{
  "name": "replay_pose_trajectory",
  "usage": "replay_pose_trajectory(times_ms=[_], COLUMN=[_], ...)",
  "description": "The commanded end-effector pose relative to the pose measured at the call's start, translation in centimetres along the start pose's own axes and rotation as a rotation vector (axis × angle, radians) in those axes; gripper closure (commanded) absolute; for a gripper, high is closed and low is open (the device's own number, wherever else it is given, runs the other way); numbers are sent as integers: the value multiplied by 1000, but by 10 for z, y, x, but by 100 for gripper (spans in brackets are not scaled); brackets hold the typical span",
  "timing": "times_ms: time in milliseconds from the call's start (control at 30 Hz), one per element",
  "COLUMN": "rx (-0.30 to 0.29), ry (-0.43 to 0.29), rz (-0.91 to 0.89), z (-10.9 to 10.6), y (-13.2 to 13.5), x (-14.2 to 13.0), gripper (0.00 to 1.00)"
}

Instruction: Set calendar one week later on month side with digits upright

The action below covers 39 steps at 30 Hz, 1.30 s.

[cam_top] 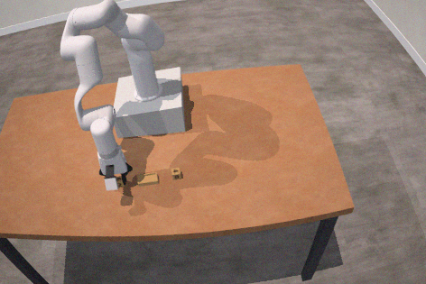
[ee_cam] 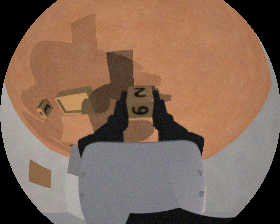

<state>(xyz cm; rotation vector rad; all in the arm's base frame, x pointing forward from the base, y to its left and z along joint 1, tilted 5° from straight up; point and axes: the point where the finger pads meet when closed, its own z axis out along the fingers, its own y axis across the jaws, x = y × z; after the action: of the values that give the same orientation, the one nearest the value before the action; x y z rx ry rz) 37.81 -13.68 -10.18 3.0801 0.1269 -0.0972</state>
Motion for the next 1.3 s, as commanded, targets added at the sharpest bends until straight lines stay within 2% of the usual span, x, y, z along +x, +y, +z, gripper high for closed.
replay_pose_trajectory(times_ms=[0, 967, 1000, 1067, 1100, 1167, 1200, 1267], rx=[-1, -1, -1, -1, -1, -1, -1, -1], ry=[3, 3, 3, 3, 3, 3, 3, 3], rz=[0, 0, 0, 0, 0, 0, 0, 0], z=[-1, -1, -1, -1, -1, -1, -1, -1], y=[1, 1, 1, 1, 1, 1, 1, 1], x=[1, 1, 1, 1, 1, 1, 1, 1], gripper=[71, 71, 67, 67, 63, 63, 59, 59])
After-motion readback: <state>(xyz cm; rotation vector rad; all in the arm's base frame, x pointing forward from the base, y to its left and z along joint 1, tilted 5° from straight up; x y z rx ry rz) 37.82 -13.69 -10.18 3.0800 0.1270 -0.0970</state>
